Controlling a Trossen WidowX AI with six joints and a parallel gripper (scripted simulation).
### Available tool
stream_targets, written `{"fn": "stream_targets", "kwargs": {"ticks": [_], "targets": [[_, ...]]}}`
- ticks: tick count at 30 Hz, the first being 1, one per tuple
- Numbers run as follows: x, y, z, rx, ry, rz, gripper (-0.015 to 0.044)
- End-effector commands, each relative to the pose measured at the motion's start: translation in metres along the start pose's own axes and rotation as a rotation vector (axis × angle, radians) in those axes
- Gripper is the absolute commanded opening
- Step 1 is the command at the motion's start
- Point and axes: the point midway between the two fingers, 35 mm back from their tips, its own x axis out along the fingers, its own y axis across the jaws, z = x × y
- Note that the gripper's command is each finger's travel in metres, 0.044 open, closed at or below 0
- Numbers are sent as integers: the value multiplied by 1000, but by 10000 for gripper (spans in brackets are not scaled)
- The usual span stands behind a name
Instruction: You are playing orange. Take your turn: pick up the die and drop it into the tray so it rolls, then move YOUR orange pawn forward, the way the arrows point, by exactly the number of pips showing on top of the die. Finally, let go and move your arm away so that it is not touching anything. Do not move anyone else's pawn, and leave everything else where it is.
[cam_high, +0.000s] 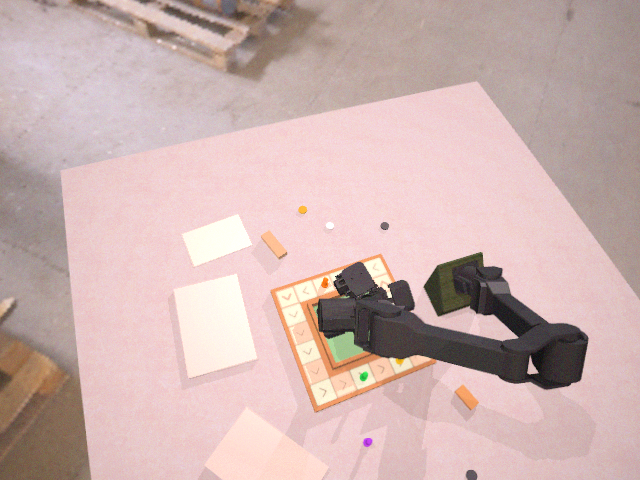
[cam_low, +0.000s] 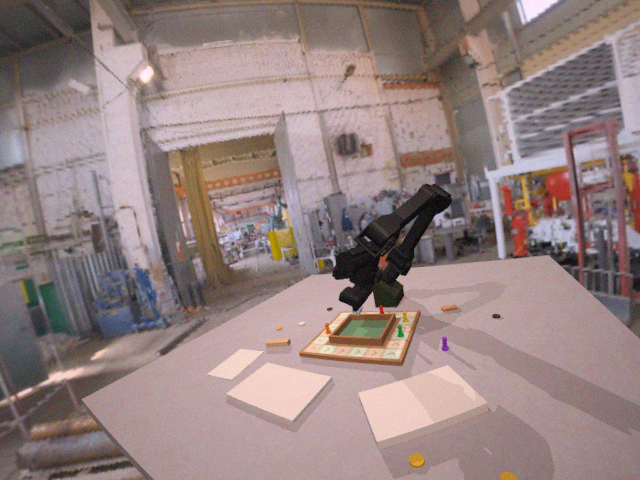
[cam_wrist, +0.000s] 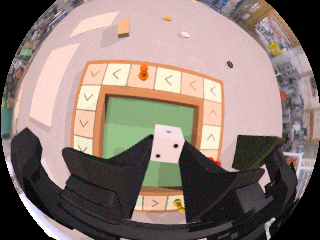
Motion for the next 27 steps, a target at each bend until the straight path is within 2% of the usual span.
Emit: {"fn": "stream_targets", "kwargs": {"ticks": [1,10,14,19,27], "targets": [[0,-1,1,14,-144,13,0],[0,0,0,48,-397,103,0],[-2,0,-1,49,-401,105,0],[-43,6,-10,49,-402,106,0],[-43,4,-10,49,-402,106,0]]}}
